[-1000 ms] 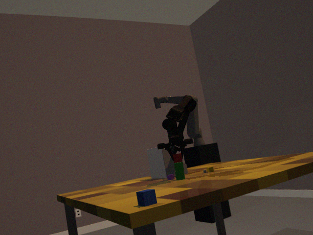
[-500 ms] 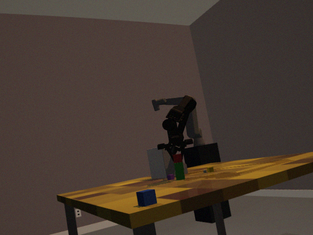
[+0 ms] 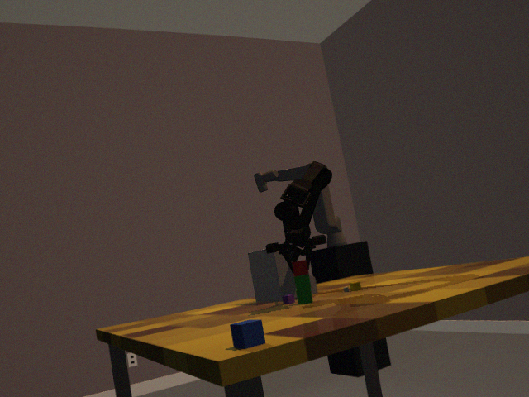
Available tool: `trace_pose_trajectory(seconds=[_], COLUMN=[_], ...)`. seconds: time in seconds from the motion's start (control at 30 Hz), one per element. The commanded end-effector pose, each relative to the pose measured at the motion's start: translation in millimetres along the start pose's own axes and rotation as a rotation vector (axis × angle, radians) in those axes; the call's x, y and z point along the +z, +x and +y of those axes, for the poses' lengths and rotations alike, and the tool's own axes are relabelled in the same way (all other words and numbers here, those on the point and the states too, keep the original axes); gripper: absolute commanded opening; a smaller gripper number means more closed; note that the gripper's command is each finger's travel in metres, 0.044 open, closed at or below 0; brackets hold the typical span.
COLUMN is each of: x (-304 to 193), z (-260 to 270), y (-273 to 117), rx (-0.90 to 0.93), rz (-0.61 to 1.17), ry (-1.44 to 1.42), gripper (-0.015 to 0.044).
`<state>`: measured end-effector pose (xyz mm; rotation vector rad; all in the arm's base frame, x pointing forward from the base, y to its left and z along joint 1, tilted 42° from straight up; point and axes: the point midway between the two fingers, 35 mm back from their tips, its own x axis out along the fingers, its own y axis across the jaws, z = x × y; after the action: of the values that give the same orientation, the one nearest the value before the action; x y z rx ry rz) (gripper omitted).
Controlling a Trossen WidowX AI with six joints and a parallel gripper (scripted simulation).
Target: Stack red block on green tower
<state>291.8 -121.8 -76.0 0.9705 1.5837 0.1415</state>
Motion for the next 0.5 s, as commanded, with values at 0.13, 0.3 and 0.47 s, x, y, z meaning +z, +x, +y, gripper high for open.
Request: trace_pose_trajectory(seconds=[0.13,0.3,0.47], x=[0.3,0.0,0.0], z=[0.1,0.0,0.0], y=[-3.5,-0.5,-0.5], rx=[0.004,0.001,0.001], rz=[0.002,0.001,0.001], ry=[0.007,0.002,0.002], gripper=[0.0,0.0131,0.0263])
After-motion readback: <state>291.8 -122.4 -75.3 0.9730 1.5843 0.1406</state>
